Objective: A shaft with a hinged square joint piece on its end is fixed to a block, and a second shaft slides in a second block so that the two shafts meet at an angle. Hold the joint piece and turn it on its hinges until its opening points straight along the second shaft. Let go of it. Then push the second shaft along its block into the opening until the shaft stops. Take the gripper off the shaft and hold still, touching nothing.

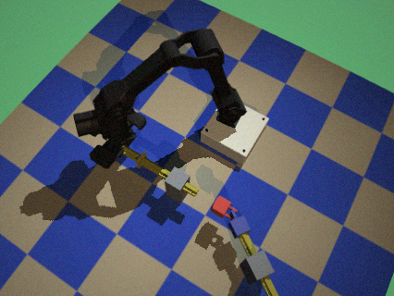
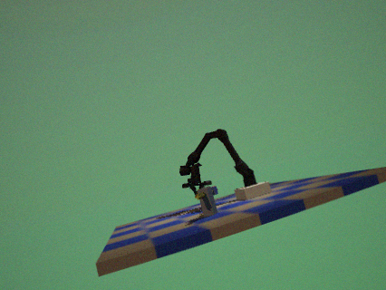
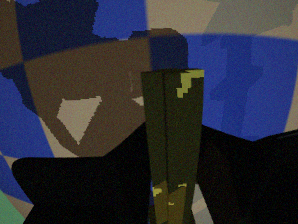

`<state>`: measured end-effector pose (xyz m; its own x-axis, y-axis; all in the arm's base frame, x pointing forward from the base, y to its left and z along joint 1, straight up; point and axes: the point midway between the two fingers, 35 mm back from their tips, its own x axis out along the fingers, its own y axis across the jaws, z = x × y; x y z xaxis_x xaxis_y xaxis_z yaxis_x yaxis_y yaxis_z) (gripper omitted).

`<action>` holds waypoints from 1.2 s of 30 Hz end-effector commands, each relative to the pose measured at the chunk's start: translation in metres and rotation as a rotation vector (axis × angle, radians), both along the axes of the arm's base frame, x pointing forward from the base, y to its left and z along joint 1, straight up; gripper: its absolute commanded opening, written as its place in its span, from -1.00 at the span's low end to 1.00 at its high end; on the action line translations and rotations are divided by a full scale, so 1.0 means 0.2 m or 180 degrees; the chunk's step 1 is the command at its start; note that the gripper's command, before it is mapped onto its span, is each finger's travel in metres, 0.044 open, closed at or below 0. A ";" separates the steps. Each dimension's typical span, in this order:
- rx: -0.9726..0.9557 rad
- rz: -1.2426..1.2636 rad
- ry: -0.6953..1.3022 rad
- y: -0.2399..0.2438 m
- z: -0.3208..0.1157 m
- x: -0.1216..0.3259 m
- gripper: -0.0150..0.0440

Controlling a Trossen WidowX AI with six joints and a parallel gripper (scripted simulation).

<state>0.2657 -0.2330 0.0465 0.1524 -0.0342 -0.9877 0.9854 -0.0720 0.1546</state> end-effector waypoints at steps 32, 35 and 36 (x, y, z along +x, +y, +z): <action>0.0019 -0.0008 0.0125 0.00 -0.01 0.00 -0.26; 0.0024 -0.0009 0.0184 0.01 -0.01 0.00 -0.26; 0.0026 -0.0009 0.0203 0.01 -0.01 0.00 -0.26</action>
<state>0.2658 -0.2322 0.0465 0.1126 -0.0310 -0.9932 0.9907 -0.0730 0.1146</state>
